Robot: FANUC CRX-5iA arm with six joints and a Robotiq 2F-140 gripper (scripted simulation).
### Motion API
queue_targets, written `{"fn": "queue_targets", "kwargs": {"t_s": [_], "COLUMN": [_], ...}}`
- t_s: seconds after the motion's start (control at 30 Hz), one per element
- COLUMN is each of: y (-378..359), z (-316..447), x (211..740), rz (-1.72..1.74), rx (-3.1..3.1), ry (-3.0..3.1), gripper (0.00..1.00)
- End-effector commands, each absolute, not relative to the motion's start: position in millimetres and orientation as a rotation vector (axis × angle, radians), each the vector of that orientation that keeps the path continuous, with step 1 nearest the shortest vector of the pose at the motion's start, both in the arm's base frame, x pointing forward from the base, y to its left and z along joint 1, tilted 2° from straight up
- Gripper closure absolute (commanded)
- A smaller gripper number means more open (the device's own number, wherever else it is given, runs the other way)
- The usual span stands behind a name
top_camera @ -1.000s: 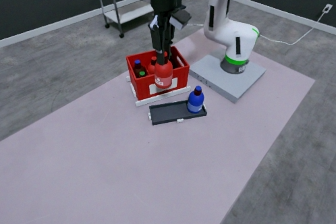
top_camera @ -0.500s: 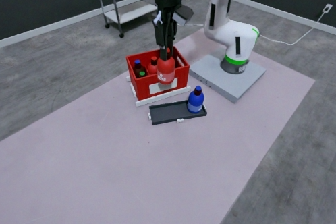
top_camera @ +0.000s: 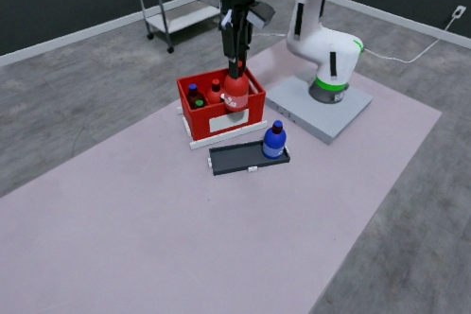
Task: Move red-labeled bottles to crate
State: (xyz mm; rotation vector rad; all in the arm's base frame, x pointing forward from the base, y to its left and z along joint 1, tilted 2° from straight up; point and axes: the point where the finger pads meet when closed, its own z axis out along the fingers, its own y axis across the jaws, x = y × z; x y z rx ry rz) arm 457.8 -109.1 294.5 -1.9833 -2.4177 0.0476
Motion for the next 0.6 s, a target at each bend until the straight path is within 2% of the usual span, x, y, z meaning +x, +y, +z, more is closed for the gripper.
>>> {"fn": "queue_targets", "kwargs": {"t_s": [0.0, 0.57], "y": [-112.5, -126.6], "z": [295.7, 296.9], "x": [450.4, 416.2], "rz": [0.046, 0.046], "rx": [-1.985, -1.985], "ry": [-2.419, -2.419], "gripper": [0.9, 0.9]}}
